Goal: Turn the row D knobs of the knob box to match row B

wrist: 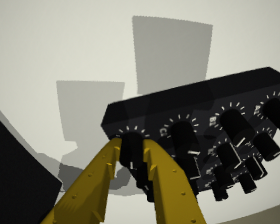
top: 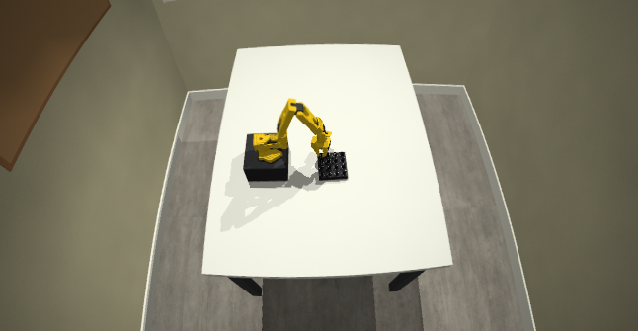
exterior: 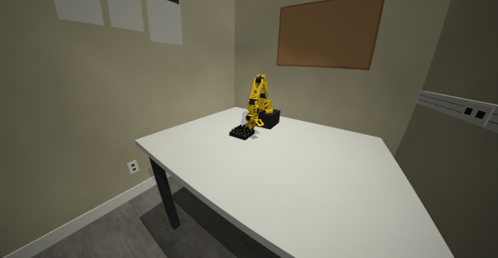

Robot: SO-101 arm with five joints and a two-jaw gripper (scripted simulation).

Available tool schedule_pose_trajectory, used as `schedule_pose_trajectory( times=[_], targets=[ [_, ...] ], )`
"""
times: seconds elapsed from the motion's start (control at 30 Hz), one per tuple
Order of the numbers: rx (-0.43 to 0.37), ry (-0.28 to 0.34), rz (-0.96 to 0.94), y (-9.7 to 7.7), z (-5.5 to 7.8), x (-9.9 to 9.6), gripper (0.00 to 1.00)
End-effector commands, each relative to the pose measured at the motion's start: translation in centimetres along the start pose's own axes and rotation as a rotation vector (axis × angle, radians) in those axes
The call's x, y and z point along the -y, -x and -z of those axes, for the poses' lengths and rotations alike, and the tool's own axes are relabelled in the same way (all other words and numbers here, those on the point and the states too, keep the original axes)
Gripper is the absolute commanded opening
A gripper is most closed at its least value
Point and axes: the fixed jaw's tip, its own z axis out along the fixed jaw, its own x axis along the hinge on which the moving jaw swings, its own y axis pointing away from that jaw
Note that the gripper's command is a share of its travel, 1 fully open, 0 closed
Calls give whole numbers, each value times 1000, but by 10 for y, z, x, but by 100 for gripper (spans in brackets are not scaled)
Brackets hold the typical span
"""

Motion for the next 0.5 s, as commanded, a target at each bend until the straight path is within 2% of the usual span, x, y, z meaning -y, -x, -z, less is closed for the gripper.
schedule_pose_trajectory(
  times=[0.0, 0.27, 0.47],
  targets=[
    [1, 6, -79, 0, 1, 0, 1],
    [0, 6, -218, 1, 1, 0, 1],
    [0, 6, -228, 1, 1, 0, 1]
  ],
)
